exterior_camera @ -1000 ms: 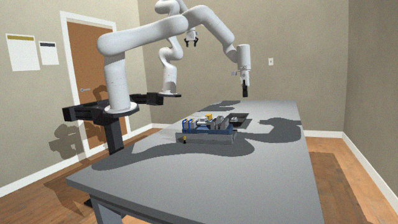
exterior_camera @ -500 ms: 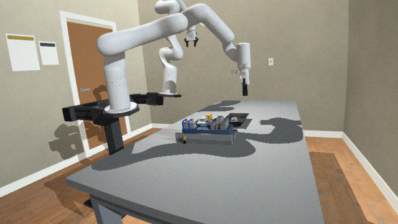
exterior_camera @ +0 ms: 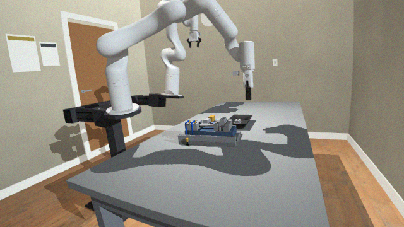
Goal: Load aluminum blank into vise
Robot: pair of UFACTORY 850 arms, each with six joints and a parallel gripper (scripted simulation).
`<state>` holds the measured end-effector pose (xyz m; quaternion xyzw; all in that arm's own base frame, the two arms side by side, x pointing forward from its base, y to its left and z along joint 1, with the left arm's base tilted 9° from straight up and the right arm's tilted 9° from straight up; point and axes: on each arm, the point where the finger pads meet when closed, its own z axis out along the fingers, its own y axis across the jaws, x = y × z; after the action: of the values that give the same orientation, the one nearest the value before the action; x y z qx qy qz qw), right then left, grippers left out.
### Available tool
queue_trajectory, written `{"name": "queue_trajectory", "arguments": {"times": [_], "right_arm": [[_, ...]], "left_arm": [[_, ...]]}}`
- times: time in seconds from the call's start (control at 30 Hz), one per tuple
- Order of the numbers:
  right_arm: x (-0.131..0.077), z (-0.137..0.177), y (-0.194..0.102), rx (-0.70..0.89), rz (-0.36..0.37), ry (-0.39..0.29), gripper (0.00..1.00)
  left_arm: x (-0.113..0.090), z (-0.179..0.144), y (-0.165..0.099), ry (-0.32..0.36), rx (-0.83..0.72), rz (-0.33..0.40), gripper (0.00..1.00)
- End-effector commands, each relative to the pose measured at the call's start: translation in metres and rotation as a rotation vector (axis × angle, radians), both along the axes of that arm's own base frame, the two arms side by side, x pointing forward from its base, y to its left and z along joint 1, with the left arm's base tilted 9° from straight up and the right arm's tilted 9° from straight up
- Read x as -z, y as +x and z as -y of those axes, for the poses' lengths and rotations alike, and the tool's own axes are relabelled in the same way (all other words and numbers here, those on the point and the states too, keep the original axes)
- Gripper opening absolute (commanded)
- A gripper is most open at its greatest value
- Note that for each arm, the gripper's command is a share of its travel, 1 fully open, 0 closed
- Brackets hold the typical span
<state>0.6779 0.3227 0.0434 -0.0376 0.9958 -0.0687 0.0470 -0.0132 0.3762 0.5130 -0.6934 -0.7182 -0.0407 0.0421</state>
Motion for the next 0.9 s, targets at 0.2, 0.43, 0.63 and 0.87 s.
{"name": "queue_trajectory", "arguments": {"times": [0.2, 0.43, 0.63, 0.87], "right_arm": [[-0.012, 0.09, -0.009, -0.003, 0.008, 0.006, 0.0], [-0.018, 0.139, -0.023, -0.004, 0.006, 0.009, 0.0], [-0.021, 0.172, -0.038, -0.005, 0.004, 0.012, 0.0], [-0.021, 0.172, -0.038, -0.005, 0.004, 0.012, 0.0]], "left_arm": [[-0.001, 0.0, 0.0, 0.002, 0.0, 0.0, 1.0], [-0.001, 0.0, 0.0, 0.002, 0.0, 0.0, 1.0], [-0.001, 0.0, 0.0, 0.002, 0.0, 0.0, 1.0], [-0.001, 0.0, 0.0, 0.002, 0.0, 0.0, 1.0]]}}
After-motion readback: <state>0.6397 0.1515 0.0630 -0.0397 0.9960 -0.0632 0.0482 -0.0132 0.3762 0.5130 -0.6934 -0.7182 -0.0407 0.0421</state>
